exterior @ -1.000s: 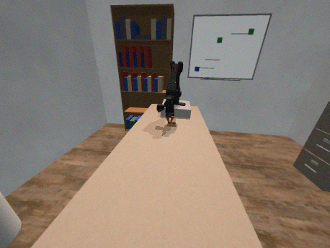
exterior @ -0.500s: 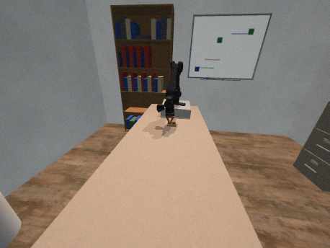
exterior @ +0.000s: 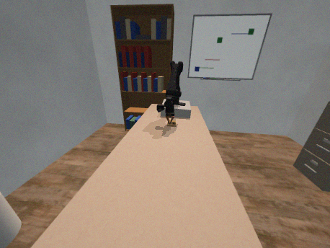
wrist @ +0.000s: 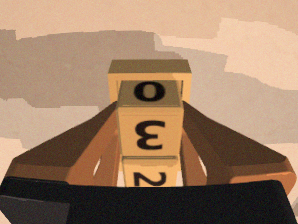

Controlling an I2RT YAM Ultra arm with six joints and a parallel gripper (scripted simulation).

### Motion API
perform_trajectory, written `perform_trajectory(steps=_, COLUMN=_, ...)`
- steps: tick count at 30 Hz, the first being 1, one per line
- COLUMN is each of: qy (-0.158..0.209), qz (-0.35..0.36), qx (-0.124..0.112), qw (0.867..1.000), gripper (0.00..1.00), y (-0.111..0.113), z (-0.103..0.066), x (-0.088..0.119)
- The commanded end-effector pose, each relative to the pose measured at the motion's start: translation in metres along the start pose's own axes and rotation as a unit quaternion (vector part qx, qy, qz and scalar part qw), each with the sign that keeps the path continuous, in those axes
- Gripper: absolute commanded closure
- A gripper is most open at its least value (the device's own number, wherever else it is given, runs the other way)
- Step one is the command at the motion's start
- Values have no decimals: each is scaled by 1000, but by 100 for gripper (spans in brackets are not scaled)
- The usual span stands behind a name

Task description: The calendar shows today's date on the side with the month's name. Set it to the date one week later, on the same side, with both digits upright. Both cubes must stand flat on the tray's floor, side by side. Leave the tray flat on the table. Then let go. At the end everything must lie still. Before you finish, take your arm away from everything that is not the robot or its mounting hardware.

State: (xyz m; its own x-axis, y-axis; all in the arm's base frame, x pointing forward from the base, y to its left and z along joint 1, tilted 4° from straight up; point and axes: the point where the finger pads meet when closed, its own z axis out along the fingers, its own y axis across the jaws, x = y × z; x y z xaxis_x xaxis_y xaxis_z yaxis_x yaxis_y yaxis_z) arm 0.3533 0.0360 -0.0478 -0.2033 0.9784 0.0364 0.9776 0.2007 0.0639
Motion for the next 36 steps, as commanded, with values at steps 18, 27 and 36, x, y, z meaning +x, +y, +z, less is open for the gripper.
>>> perform_trajectory(steps=18, qy=-2, qz=0, qx=-5, qw=1000, gripper=74, y=2, z=-13, x=0)
perform_trajectory(steps=27, qy=-2, qz=0, qx=-5, qw=1000, gripper=74, y=2, z=-69, x=0)
perform_trajectory(steps=36, qy=-2, qz=0, qx=-5, qw=1000, gripper=74, y=2, z=-101, x=0)
